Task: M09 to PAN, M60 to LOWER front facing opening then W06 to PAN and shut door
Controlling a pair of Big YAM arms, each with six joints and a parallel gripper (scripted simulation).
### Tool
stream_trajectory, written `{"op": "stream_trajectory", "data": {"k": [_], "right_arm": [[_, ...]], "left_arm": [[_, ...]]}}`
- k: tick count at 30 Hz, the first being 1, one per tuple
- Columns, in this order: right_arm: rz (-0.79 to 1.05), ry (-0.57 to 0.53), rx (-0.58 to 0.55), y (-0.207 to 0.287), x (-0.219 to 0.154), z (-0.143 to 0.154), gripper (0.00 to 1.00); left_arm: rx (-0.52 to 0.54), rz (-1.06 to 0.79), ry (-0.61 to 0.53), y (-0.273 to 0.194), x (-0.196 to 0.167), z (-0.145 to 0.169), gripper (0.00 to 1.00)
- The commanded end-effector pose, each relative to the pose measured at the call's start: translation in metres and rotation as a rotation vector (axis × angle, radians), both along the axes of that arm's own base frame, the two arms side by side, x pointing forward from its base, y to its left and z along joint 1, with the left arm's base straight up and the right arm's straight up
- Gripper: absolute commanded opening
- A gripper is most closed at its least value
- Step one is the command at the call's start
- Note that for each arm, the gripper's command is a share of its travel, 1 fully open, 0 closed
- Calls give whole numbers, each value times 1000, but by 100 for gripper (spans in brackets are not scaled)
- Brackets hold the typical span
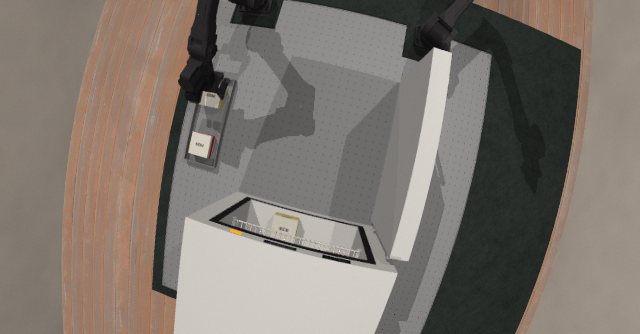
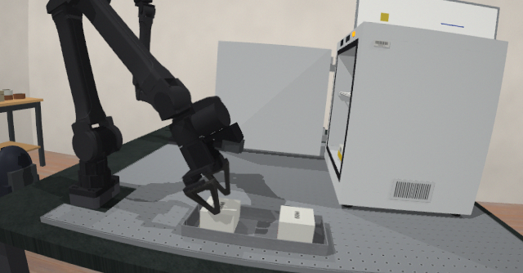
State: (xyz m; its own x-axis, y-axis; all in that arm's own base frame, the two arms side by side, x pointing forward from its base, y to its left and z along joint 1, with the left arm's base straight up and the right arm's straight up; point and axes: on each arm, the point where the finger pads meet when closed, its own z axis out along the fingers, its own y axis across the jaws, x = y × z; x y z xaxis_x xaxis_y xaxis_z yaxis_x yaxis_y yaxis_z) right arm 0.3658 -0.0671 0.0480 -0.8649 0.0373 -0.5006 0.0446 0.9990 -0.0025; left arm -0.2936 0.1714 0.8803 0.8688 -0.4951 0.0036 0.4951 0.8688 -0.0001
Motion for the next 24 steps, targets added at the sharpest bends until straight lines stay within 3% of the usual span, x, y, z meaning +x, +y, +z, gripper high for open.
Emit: {"op": "stream_trajectory", "data": {"k": [1,11,16,20,24], "right_arm": [[4,-64,-13,-7,25,35,100],[4,-65,-14,-7,24,49,100],[4,-12,-1,-4,12,29,100],[3,-36,-6,-3,15,35,100],[0,-168,-17,-4,-8,44,100]], "left_arm": [[17,-11,28,-8,14,4,0],[17,-11,28,-8,14,4,0],[17,-11,28,-8,14,4,0],[17,-11,28,-8,14,4,0],[17,-11,28,-8,14,4,0]]}}
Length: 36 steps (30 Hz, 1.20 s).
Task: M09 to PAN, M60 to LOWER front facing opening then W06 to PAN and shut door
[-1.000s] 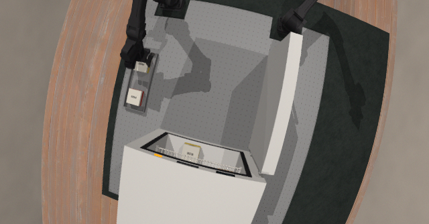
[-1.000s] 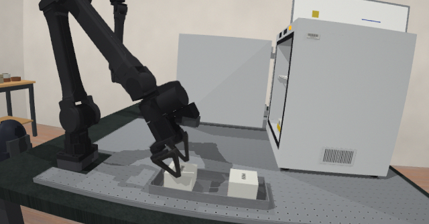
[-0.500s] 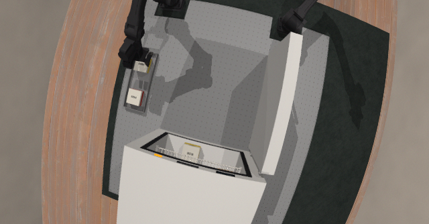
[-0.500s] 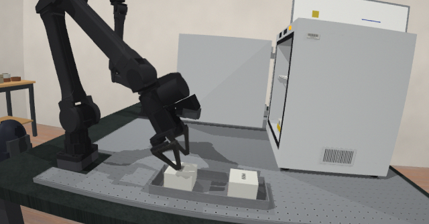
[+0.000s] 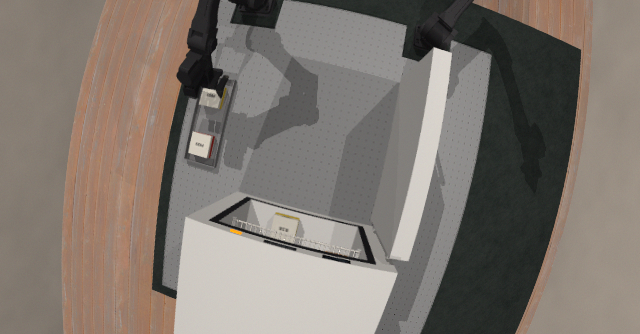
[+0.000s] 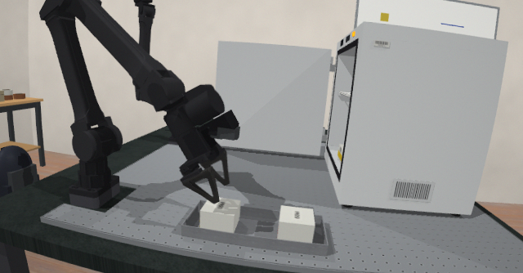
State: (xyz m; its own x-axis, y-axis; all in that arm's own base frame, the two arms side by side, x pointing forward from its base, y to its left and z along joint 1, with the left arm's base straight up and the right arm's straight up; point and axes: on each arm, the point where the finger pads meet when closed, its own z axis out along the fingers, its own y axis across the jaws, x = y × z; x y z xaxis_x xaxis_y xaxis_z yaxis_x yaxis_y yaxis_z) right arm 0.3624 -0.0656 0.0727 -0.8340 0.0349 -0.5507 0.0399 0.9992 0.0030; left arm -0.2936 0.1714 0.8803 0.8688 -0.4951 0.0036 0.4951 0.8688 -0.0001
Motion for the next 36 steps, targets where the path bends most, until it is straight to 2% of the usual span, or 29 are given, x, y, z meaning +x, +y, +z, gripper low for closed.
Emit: {"op": "stream_trajectory", "data": {"k": [1,2,4,16,23,26,29,30,36], "right_arm": [[-6,-142,-21,-5,-8,22,100],[-7,-175,-23,-5,-12,26,100],[-7,-175,-23,-5,-12,26,100],[-27,-552,-23,-5,-18,21,100],[-21,-562,-23,-2,-17,21,100],[-10,-584,-38,-4,-9,34,100],[-10,-584,-38,-4,-9,34,100],[-21,-562,-23,-2,-17,19,100],[-17,-561,-25,-1,-18,9,100]], "left_arm": [[17,-11,28,-8,14,4,0],[17,-11,28,-8,14,4,0],[17,-11,28,-8,14,4,0],[17,-11,28,-8,14,4,0],[17,-11,28,-8,14,4,0],[17,-11,28,-8,14,4,0],[17,-11,28,-8,14,4,0],[17,-11,28,-8,14,4,0],[17,-11,28,-8,14,4,0]]}}
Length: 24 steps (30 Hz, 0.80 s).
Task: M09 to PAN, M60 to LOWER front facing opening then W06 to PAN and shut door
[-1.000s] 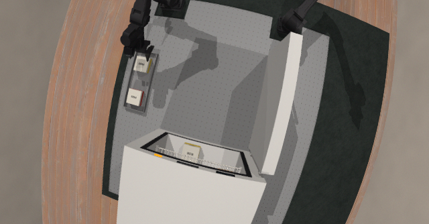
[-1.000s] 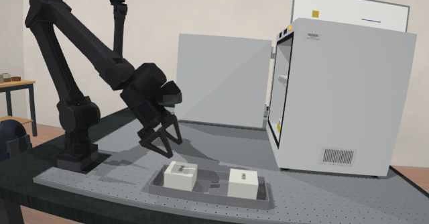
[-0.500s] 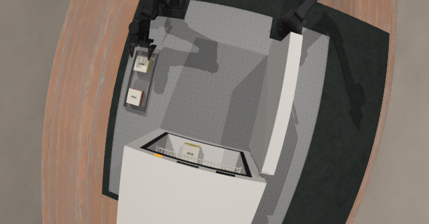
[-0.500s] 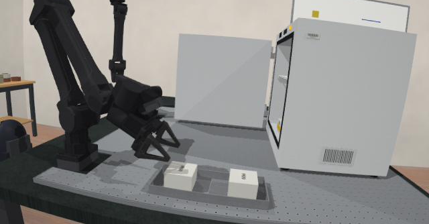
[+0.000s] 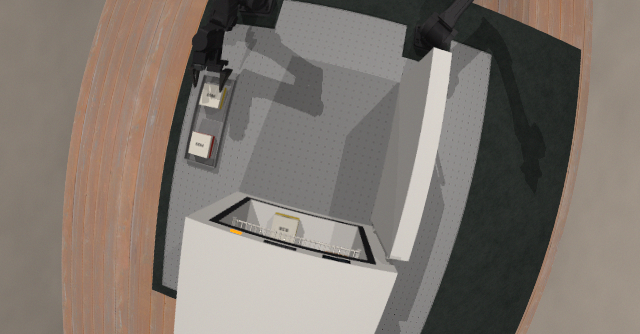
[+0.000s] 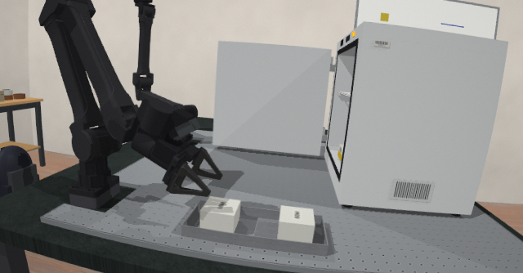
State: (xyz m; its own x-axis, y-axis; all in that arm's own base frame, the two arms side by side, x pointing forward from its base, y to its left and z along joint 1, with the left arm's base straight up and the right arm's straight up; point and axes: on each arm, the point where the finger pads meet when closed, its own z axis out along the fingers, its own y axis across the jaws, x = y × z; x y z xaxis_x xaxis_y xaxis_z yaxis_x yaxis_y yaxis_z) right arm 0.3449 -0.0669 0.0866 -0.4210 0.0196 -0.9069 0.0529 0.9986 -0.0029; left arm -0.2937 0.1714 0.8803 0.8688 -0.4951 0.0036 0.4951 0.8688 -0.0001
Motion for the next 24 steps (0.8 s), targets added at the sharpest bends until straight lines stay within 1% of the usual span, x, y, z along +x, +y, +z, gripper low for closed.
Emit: {"op": "stream_trajectory", "data": {"k": [1,24], "right_arm": [[-3,-10,7,0,0,-5,100],[5,-7,7,4,1,-38,100]], "left_arm": [[17,-11,28,-8,14,4,0],[17,-11,28,-8,14,4,0]]}}
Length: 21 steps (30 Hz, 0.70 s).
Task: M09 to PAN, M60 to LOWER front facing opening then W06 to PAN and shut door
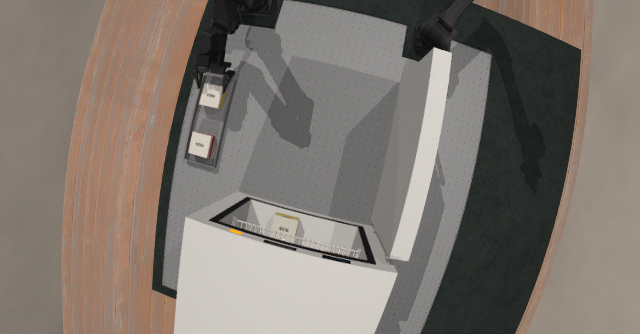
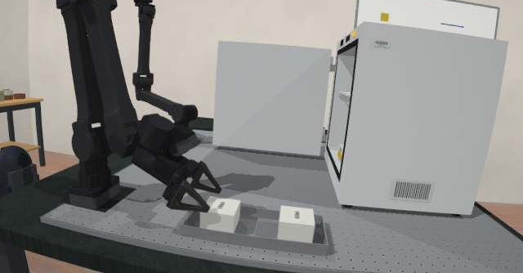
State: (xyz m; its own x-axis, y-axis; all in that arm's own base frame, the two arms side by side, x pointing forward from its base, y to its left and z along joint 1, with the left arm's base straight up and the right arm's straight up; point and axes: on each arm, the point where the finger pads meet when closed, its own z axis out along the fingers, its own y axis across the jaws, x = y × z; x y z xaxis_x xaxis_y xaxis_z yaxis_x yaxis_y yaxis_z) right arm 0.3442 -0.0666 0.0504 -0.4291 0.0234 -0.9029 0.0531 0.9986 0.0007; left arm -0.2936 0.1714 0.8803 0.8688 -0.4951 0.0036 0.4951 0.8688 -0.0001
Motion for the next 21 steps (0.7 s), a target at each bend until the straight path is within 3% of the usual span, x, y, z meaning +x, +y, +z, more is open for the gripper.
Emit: {"op": "stream_trajectory", "data": {"k": [1,21], "right_arm": [[6,-16,3,3,2,-4,100],[4,-21,1,3,2,-26,100]], "left_arm": [[17,-11,28,-8,14,4,0],[17,-11,28,-8,14,4,0]]}}
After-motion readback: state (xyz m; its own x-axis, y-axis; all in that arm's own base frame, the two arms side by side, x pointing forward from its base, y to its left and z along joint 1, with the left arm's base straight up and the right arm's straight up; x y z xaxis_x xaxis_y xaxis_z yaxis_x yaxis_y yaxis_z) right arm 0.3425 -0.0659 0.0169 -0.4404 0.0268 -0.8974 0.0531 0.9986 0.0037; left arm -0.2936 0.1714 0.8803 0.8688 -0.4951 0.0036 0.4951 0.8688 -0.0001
